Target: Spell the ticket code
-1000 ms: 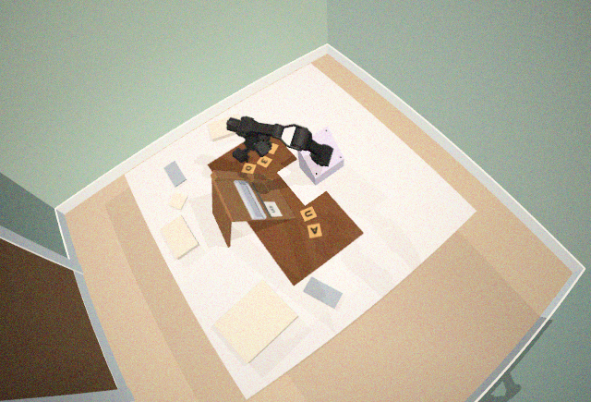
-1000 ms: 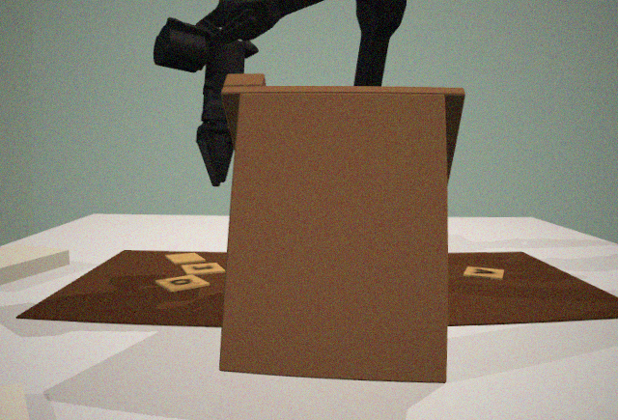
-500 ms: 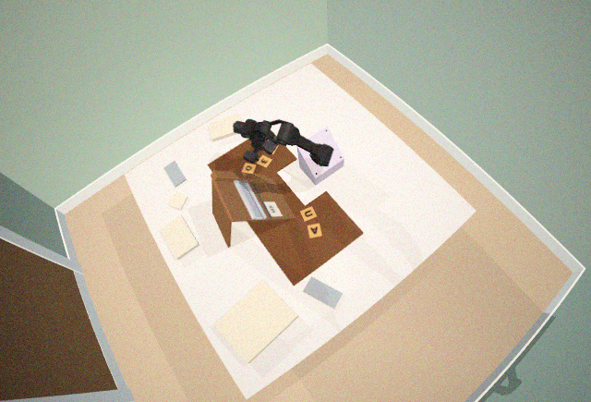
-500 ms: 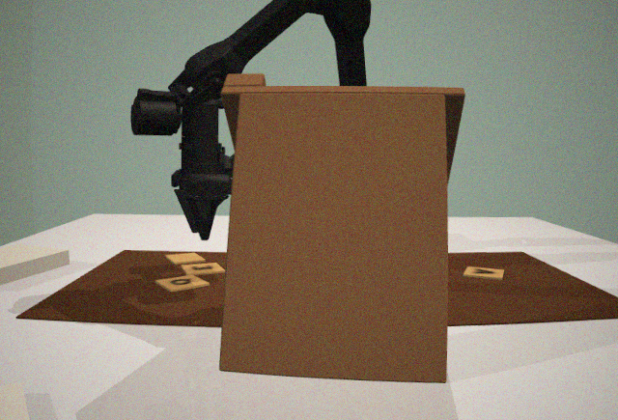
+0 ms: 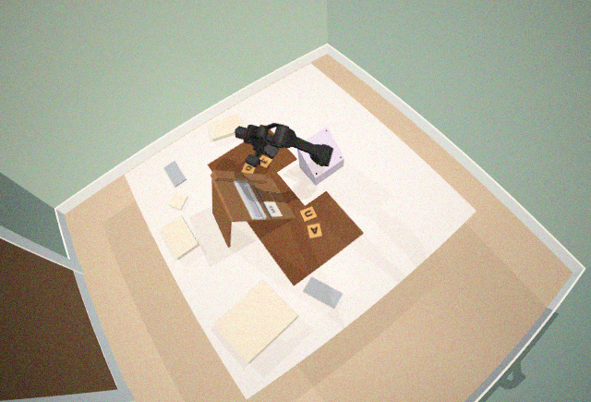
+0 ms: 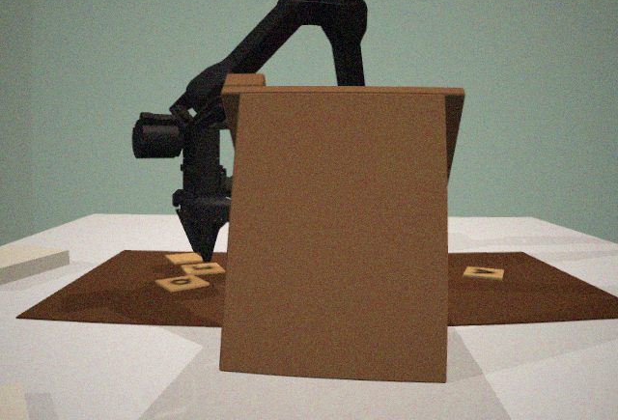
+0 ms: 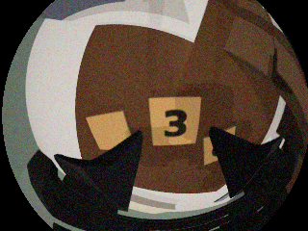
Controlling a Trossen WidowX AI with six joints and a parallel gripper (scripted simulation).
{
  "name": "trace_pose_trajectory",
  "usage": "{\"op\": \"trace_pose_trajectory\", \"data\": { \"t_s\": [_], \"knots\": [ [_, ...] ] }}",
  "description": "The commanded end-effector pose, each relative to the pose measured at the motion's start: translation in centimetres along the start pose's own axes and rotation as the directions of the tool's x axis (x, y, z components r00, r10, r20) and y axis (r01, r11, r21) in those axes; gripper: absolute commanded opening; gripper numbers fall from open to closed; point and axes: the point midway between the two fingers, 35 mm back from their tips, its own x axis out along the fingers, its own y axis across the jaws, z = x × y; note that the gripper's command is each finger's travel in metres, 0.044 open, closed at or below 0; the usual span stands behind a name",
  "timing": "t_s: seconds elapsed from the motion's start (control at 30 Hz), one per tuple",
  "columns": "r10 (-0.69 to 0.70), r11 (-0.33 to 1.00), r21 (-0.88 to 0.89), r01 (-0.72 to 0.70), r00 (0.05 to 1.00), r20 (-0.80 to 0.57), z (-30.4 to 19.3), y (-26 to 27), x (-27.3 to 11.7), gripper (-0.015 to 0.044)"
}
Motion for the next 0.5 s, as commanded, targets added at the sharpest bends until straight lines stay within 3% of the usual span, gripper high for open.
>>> {"op": "trace_pose_trajectory", "data": {
  "t_s": [0.0, 0.47],
  "knots": [
    [-0.003, 1.0, 0.006, 0.003, 1.0, 0.004, 0.06, -0.03, 0.23, 0.034],
    [-0.003, 1.0, 0.006, 0.003, 1.0, 0.004, 0.06, -0.04, 0.49, 0.034]
  ]
}}
